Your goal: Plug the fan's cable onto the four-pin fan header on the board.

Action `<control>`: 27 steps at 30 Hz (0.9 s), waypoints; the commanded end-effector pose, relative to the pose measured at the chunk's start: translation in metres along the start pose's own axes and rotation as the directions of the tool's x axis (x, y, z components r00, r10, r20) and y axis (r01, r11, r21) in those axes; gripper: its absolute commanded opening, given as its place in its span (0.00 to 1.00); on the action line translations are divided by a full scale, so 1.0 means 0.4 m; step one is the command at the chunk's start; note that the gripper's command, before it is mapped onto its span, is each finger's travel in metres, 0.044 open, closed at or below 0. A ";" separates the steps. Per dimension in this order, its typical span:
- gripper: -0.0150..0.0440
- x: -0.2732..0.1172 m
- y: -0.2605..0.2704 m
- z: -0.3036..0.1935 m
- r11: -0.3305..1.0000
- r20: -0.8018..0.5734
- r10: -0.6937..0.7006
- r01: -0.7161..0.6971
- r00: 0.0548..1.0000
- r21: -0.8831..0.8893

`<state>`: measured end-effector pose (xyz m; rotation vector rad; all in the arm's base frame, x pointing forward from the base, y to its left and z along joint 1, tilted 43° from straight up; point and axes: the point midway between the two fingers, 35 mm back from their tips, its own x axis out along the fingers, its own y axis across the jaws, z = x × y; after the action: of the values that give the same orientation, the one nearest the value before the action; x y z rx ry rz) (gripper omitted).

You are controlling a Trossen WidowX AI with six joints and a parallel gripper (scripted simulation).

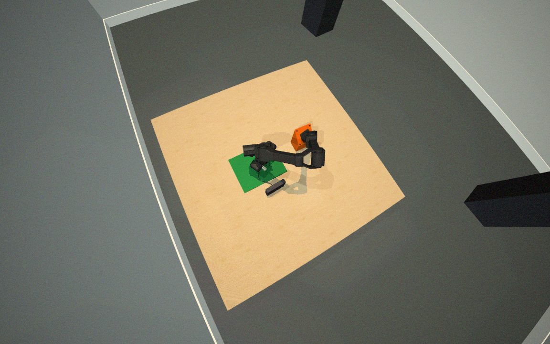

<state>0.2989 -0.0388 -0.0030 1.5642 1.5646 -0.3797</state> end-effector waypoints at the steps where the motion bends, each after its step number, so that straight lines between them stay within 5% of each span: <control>1: 0.25 -0.009 0.050 -0.040 0.994 0.003 0.013 -0.013 1.000 0.107; 27: 0.25 -0.011 0.058 -0.028 0.992 0.002 0.013 -0.013 1.000 0.125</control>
<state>0.3150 -0.0288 0.0160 1.6708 1.5505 -0.4842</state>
